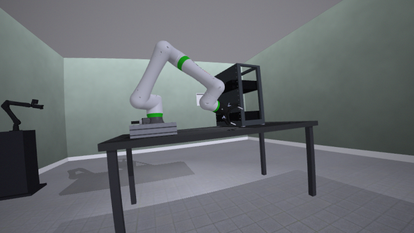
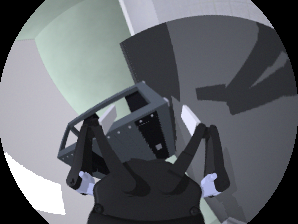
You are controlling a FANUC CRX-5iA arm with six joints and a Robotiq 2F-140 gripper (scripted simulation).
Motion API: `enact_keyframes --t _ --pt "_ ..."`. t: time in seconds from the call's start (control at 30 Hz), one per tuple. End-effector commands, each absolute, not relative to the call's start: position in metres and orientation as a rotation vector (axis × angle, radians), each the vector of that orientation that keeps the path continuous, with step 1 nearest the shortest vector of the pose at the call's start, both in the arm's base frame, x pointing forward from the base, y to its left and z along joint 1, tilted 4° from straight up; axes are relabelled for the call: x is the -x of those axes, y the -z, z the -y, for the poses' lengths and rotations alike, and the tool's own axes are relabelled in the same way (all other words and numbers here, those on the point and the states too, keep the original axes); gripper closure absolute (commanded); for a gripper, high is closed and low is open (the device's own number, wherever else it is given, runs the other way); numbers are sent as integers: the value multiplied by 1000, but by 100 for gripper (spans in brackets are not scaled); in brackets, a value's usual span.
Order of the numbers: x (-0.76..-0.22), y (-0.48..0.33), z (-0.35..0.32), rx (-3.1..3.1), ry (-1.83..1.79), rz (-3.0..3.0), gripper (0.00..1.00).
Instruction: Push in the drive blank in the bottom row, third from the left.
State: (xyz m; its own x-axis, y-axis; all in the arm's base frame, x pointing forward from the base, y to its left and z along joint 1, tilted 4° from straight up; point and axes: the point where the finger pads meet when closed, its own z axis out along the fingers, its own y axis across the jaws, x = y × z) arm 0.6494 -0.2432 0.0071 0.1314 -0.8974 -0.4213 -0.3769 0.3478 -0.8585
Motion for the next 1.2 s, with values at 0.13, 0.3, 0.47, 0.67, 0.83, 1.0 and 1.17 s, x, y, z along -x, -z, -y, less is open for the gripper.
enact_keyframes --t 0.13,0.3,0.47,0.67,0.83,1.0,1.17 --pt "-580 -9 243 1231 570 -1456 0" --pt "-543 -9 243 1231 570 -1456 0" --pt "-525 -9 242 1231 570 -1455 0" --pt "-521 -9 242 1231 570 -1455 0" --pt "-521 -9 242 1231 570 -1455 0" --pt "-521 -9 242 1229 568 -1457 0" --pt "-521 -10 242 1225 565 -1460 0"
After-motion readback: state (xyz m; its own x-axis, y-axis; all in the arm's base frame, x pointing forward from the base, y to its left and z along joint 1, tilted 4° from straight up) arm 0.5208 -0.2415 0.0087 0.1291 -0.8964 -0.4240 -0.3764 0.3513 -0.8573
